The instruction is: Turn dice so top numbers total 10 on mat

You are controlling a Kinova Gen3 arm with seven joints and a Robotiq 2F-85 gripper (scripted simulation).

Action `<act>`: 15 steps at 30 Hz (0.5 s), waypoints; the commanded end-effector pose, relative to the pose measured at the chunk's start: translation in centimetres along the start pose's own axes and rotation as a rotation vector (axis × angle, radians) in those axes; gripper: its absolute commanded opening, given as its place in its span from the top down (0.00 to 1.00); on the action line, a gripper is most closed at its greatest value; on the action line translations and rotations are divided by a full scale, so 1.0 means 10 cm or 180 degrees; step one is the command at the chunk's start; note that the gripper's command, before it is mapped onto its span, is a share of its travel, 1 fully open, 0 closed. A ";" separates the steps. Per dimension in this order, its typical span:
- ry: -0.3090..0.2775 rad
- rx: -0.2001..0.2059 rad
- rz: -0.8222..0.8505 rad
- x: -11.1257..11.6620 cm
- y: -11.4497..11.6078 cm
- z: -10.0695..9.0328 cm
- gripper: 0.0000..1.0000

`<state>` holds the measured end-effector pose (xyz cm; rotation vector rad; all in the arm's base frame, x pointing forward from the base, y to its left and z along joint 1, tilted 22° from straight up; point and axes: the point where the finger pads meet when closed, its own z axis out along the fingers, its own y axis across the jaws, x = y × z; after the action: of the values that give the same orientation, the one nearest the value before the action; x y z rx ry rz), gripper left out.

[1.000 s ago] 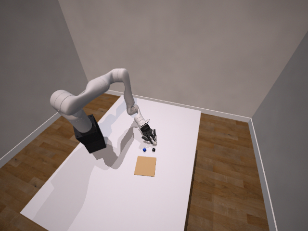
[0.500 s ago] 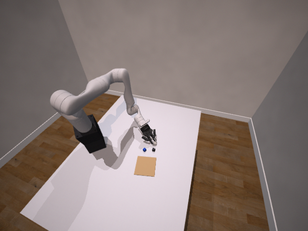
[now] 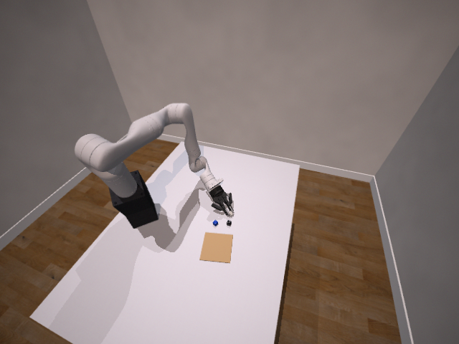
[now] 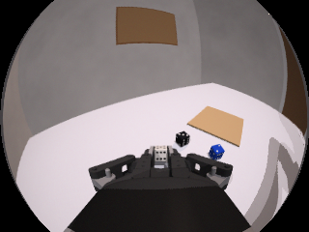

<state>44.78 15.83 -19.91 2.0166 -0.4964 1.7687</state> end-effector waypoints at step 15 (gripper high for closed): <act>0.0008 -0.0014 -0.0031 -0.03 0.02 0.02 0.85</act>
<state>44.86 15.66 -20.19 2.0153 -0.4965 1.7680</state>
